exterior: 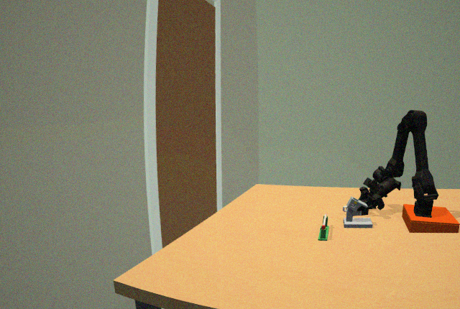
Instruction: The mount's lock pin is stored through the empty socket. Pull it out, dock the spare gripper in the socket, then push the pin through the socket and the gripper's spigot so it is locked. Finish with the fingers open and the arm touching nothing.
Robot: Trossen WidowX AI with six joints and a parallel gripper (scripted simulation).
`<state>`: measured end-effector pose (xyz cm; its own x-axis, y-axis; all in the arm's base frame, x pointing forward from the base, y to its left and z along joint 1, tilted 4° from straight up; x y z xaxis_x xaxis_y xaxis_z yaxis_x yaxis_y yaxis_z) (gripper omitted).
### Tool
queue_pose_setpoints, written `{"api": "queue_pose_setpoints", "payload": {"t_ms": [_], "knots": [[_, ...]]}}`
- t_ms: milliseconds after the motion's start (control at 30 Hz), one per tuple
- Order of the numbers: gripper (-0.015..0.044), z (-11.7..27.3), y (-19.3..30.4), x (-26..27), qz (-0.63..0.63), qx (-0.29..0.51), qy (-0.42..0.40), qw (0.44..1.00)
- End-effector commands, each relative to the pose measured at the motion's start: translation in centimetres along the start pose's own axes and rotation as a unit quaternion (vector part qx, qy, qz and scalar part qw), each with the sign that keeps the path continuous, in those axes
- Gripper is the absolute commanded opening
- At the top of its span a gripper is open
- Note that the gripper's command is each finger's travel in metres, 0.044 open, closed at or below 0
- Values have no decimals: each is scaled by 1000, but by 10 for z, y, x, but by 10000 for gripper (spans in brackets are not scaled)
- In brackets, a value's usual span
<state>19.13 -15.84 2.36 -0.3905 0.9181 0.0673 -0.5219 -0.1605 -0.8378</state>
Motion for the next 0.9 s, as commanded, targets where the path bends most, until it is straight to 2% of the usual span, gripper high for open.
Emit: {"api": "queue_pose_setpoints", "payload": {"t_ms": [0,167,333,867], "knots": [[164,0,0,0,2,-2,0,1000],[131,0,0,0,2,-2,0,1000],[0,2,-5,-1,2,-2,0,1000],[0,27,-51,-8,3,-2,0,1000]]}}
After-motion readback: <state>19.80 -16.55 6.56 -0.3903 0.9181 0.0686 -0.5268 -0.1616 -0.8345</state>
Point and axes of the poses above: the point midway between the two fingers, 35 mm back from their tips, its own z axis back along the fingers, its own x axis across the jaws, y = z × x, the point moved 8 cm from there along z, back along the fingers, and after that the axes turned 2 degrees about -z, right-handed, at the moved point
